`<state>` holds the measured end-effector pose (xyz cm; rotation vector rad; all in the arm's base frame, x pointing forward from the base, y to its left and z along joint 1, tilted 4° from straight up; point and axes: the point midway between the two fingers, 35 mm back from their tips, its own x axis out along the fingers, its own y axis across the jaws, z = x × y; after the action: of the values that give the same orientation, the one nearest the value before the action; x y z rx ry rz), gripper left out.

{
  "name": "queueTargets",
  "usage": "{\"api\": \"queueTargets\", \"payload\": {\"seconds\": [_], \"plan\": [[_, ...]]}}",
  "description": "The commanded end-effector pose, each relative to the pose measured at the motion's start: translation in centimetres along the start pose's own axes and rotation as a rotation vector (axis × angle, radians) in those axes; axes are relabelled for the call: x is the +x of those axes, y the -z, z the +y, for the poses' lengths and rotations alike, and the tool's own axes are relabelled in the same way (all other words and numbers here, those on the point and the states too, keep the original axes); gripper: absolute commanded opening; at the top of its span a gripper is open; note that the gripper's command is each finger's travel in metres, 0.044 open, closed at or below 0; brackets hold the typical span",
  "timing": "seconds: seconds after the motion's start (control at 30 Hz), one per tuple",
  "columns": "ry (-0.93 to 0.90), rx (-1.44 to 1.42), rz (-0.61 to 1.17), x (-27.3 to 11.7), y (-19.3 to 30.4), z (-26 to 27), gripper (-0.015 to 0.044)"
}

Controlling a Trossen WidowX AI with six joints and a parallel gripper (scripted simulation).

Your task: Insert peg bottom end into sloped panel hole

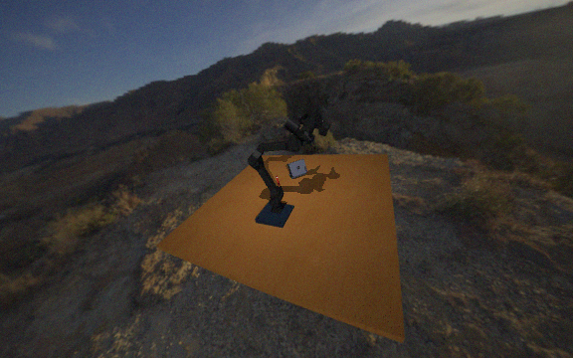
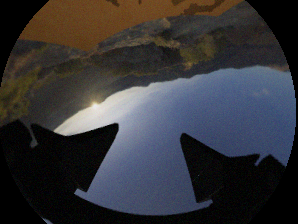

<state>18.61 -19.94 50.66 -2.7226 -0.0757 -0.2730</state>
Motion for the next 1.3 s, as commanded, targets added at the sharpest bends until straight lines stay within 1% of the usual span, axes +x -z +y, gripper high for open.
{"api": "queueTargets", "payload": {"seconds": [0.0, 0.03, 0.67, 1.27], "plan": [[0.001, 0.005, 0.000, 0.0, 0.0, 0.0, 0.0426], [0.003, 0.020, 0.002, 0.2, 0.0, 0.1, 0.0440], [0.045, 0.567, 0.006, 5.5, -2.1, 2.0, 0.0440], [-0.005, 1.067, -0.059, 10.8, -6.6, 3.0, 0.0440]]}}
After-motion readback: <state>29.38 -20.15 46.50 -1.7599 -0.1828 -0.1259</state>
